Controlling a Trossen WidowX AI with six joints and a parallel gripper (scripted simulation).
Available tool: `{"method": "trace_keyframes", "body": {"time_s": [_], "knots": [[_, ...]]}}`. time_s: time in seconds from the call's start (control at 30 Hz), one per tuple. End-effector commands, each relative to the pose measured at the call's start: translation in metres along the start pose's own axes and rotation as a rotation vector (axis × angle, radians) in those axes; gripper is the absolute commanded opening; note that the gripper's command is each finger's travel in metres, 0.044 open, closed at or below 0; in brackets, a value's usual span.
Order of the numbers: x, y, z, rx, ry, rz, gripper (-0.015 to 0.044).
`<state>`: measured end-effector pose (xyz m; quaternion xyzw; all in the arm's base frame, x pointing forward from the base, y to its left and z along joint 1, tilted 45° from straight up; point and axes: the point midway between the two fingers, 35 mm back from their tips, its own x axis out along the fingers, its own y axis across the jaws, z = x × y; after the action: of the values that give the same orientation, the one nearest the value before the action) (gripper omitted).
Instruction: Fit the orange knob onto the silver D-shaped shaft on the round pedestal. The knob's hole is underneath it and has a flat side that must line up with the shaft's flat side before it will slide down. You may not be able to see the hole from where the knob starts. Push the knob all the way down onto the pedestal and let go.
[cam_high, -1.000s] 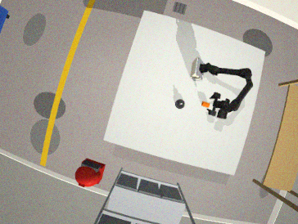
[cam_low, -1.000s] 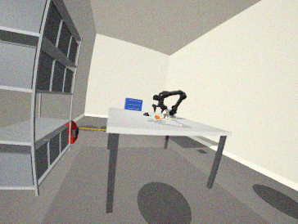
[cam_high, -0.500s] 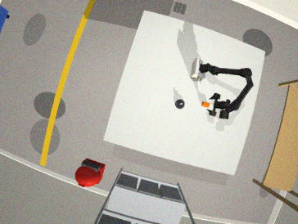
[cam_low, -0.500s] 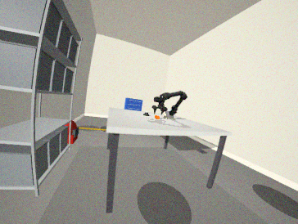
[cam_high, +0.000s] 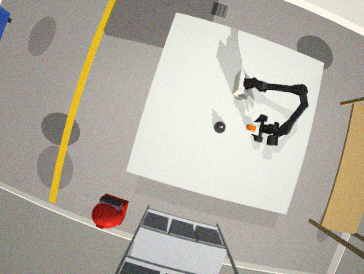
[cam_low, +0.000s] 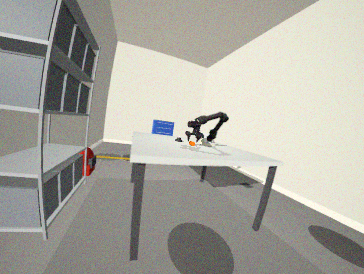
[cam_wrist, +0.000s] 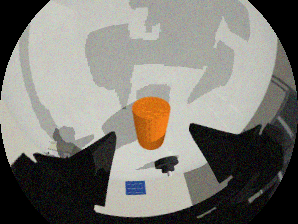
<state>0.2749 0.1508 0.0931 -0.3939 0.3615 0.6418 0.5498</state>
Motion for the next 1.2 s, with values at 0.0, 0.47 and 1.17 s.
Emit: {"method": "trace_keyframes", "body": {"time_s": [0.0, 0.47, 1.17], "knots": [[0.007, 0.001, 0.000, 0.007, 0.003, 0.003, 0.0440], [0.023, 0.002, 0.006, 0.007, 0.002, 0.003, 0.0387], [0.023, 0.002, 0.006, 0.007, 0.002, 0.003, 0.0193]]}}
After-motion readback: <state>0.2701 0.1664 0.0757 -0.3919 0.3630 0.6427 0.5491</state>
